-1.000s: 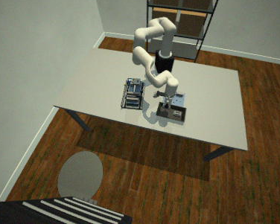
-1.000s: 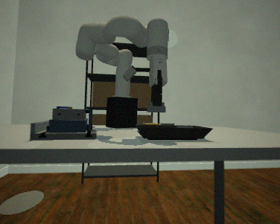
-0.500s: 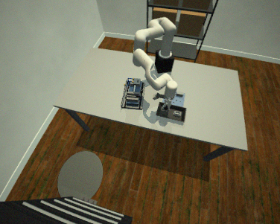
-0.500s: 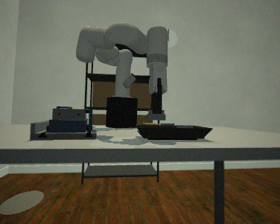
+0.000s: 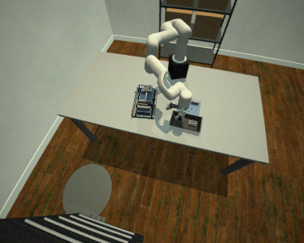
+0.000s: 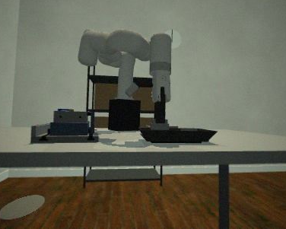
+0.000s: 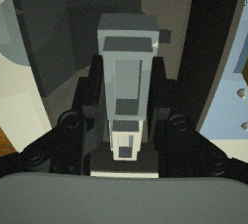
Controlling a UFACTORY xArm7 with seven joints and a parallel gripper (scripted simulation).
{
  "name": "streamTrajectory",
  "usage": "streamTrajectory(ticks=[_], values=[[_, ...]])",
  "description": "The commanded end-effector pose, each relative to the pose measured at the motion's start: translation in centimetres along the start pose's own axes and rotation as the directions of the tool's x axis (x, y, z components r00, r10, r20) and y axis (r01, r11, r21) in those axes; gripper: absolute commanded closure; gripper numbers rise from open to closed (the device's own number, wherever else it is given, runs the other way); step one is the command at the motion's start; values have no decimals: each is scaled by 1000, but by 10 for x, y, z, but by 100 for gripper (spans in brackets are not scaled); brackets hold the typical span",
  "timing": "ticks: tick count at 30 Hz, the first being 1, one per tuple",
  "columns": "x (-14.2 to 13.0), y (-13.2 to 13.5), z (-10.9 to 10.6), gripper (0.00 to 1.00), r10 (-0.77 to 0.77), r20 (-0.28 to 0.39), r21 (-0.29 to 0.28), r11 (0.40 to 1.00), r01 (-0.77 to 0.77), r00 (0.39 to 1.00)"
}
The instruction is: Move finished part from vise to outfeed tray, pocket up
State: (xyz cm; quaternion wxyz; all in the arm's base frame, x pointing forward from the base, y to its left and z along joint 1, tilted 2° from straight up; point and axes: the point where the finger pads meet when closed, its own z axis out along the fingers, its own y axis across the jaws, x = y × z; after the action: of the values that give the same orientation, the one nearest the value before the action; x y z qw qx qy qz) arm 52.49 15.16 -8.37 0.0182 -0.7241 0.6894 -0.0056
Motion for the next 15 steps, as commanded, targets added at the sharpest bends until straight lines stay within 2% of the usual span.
streamTrajectory(ticks=[1,15], values=[[-1,-2,3,100,0,2,4,1000,0,1000],[-1,-2,12,100,0,2,4,1000,0,1000]])
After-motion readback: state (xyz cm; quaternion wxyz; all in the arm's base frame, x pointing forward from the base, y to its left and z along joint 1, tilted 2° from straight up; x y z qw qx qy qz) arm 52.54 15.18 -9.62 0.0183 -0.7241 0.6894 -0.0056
